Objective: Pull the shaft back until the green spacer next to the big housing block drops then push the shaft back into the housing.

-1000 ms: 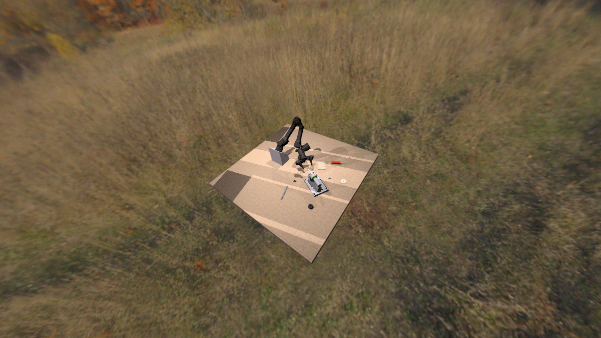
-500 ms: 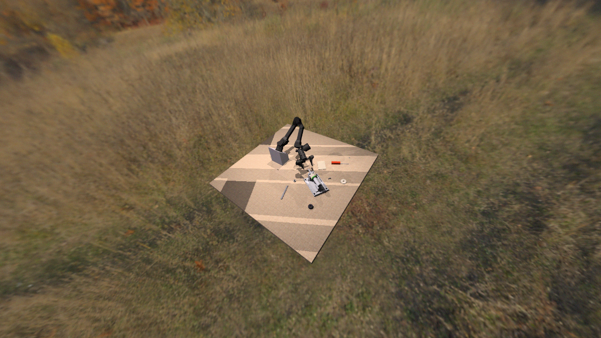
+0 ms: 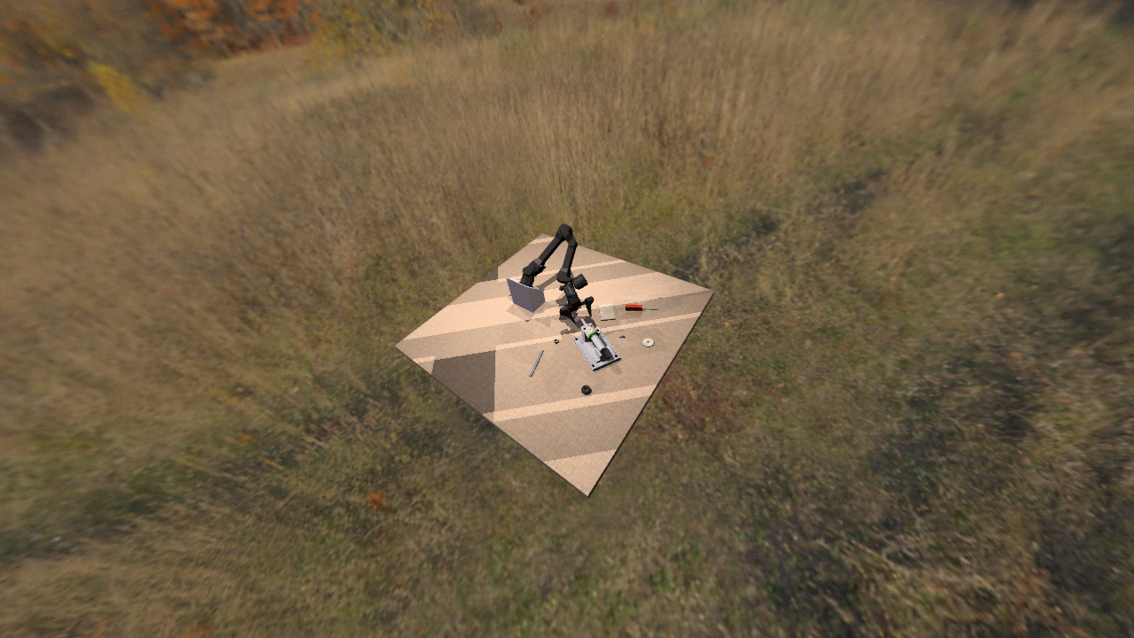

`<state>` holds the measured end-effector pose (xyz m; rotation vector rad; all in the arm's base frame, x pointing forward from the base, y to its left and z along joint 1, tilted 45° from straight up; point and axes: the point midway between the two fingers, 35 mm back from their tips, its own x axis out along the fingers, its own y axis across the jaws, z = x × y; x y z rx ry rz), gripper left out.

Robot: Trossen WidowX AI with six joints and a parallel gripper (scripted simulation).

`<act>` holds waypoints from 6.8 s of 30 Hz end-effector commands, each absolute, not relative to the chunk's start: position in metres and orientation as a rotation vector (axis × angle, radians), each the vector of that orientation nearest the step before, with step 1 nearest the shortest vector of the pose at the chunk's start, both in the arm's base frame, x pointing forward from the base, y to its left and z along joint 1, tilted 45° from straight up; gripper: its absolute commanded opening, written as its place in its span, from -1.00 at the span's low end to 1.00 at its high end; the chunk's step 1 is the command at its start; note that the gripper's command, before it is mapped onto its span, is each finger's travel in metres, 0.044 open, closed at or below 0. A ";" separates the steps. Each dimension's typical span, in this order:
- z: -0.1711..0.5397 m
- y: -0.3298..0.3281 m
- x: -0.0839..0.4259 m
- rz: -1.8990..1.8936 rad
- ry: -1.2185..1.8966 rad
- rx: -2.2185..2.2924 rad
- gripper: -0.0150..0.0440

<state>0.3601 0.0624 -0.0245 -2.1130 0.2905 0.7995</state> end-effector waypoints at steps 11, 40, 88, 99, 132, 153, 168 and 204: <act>-0.039 0.063 0.372 0.808 0.291 -2.113 1.00; -0.039 0.063 0.372 0.808 0.291 -2.113 1.00; -0.050 0.064 0.385 0.807 0.290 -2.113 1.00; -0.050 0.064 0.385 0.807 0.290 -2.113 1.00; -0.049 0.065 0.386 0.803 0.291 -2.111 -0.47; -0.046 0.068 0.377 0.807 0.290 -2.113 -0.49; -0.044 0.071 0.370 0.808 0.291 -2.113 -0.49; -0.043 0.071 0.368 0.808 0.291 -2.112 -0.49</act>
